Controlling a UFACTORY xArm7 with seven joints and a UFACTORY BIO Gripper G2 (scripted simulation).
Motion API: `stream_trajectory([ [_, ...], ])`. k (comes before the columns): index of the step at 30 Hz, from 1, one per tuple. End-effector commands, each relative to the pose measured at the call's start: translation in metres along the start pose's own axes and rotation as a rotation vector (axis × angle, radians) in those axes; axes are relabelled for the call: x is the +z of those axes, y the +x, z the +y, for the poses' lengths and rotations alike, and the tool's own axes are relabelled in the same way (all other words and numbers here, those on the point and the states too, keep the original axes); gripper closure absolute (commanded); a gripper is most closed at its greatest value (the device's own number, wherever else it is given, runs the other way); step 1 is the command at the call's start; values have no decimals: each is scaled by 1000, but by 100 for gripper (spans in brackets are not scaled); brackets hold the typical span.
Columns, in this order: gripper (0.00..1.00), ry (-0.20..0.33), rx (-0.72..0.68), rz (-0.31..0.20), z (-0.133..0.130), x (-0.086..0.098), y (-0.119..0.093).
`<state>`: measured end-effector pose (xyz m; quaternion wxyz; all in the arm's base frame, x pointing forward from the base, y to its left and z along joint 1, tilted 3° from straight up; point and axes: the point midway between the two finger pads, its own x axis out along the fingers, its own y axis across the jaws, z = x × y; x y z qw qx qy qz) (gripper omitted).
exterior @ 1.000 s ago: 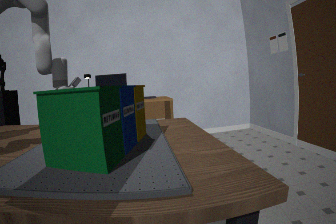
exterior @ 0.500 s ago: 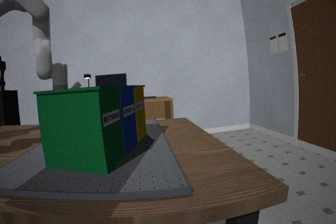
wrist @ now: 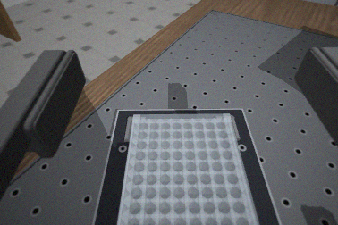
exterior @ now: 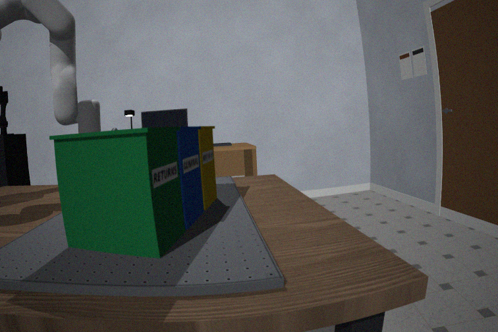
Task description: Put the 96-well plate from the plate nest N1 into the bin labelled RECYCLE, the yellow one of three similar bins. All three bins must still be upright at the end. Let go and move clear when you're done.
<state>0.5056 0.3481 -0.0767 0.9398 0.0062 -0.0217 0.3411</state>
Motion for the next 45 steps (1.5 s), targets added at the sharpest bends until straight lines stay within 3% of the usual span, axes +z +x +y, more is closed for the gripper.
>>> stream_trajectory([
  [1, 63, -1, 0, -4, 0, -4, 2],
  [33, 63, -1, 0, -4, 0, -54, 2],
  [45, 63, -1, 0, -4, 0, -56, 2],
])
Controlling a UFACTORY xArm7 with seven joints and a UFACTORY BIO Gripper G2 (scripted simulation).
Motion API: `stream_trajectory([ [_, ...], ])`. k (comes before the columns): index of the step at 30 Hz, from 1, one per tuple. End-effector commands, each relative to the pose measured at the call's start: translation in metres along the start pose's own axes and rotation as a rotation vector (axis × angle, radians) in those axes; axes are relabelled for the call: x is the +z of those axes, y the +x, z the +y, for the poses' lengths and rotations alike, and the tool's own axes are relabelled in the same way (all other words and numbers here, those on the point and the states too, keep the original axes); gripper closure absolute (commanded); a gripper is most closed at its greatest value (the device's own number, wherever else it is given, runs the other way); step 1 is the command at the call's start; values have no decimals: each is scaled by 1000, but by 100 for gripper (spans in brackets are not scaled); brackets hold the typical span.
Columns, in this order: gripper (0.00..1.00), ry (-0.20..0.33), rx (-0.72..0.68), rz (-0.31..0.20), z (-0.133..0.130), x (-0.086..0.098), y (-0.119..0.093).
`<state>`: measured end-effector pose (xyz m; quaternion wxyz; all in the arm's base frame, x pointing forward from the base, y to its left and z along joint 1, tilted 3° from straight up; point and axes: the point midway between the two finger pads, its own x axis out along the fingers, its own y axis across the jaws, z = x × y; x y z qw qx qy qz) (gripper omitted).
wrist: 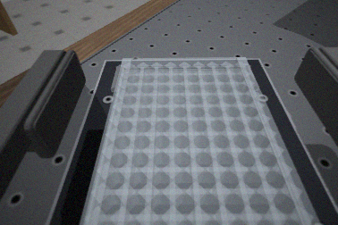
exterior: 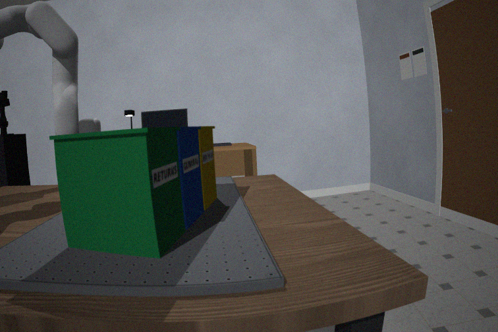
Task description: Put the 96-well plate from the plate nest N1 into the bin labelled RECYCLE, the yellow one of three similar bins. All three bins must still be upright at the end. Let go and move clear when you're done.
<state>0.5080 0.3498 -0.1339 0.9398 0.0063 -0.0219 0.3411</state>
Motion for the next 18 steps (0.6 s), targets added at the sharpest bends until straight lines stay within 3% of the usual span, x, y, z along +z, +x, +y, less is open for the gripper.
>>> stream_trajectory([
  [1, 63, 0, 0, -3, 0, 1, 1],
  [18, 63, 0, 0, -3, 0, -7, 1],
])
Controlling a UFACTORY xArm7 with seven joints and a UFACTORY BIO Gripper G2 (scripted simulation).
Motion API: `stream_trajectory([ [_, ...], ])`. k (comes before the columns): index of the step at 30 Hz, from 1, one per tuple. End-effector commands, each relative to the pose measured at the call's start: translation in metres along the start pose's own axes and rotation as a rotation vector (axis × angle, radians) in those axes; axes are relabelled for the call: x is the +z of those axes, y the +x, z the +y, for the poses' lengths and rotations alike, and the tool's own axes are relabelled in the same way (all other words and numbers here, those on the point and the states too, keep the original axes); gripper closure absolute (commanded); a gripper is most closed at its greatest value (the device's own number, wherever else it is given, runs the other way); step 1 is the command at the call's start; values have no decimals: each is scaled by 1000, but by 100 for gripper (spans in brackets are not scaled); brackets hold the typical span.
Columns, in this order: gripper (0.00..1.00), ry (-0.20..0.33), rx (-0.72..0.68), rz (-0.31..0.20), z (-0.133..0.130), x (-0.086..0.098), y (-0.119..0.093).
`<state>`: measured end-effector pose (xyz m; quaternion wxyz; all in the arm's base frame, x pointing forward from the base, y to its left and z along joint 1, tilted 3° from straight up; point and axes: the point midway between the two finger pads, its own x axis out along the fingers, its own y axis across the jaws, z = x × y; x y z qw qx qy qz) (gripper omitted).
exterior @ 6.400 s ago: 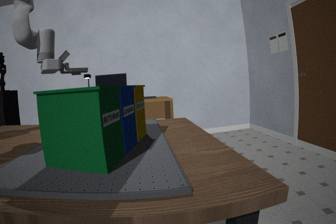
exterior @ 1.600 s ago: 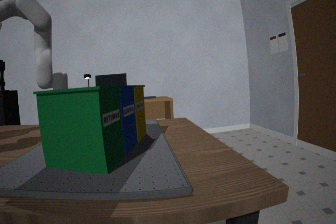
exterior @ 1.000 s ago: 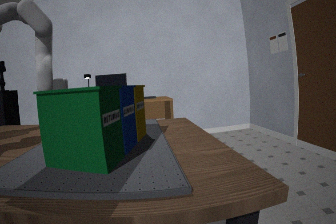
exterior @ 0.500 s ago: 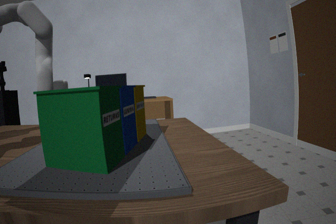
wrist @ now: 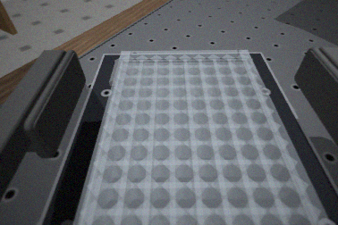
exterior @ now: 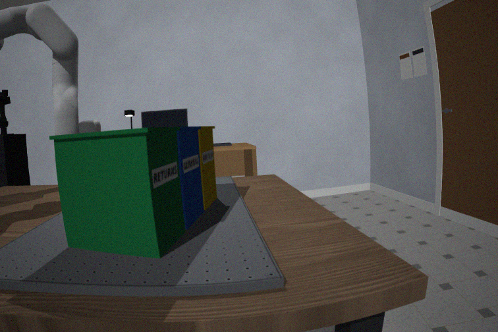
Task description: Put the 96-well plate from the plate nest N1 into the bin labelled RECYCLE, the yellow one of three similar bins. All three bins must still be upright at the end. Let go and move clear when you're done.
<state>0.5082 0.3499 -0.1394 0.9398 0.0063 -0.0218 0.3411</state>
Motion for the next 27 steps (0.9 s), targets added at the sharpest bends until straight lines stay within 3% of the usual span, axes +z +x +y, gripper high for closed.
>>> stream_trajectory([
  [1, 63, -1, 0, -4, 0, -2, 2],
  [27, 63, -1, 0, -4, 0, -13, 2],
])
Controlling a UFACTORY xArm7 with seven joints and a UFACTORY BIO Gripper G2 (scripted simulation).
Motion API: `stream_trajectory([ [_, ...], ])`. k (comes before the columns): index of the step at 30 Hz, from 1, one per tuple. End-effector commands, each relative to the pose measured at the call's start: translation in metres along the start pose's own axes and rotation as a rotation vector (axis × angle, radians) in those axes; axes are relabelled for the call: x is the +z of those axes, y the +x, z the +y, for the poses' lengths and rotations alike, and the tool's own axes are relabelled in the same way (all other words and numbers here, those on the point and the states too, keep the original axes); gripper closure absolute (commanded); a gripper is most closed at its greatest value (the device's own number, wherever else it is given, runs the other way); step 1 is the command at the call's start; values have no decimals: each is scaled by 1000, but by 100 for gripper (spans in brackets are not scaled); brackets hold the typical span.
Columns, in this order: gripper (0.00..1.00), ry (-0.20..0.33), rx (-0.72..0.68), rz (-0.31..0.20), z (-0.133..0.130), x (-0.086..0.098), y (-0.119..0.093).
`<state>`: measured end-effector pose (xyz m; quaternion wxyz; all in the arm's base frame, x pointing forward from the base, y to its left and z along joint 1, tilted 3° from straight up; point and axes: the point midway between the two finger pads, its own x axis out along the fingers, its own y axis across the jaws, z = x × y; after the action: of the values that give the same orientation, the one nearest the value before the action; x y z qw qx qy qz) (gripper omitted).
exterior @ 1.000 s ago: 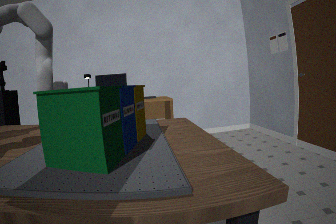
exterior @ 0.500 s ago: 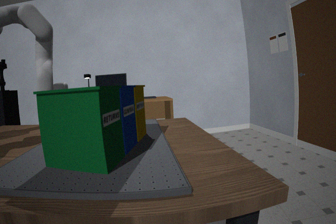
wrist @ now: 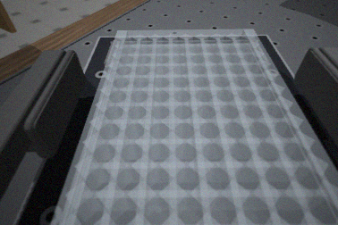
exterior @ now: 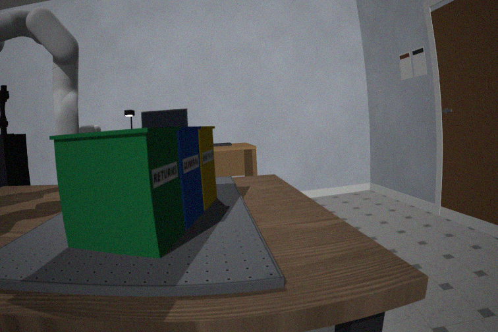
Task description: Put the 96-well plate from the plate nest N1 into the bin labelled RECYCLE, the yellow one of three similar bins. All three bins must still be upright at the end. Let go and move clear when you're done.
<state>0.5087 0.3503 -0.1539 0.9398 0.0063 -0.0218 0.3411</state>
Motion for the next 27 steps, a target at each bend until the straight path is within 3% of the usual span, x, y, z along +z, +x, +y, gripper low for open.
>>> stream_trajectory([
  [1, 63, -1, 0, -4, 0, 1, 2],
  [13, 63, -1, 0, -4, 0, 1, 2],
  [14, 100, -1, 0, -4, 0, 1, 2],
  [27, 100, -1, 0, -4, 0, 1, 2],
])
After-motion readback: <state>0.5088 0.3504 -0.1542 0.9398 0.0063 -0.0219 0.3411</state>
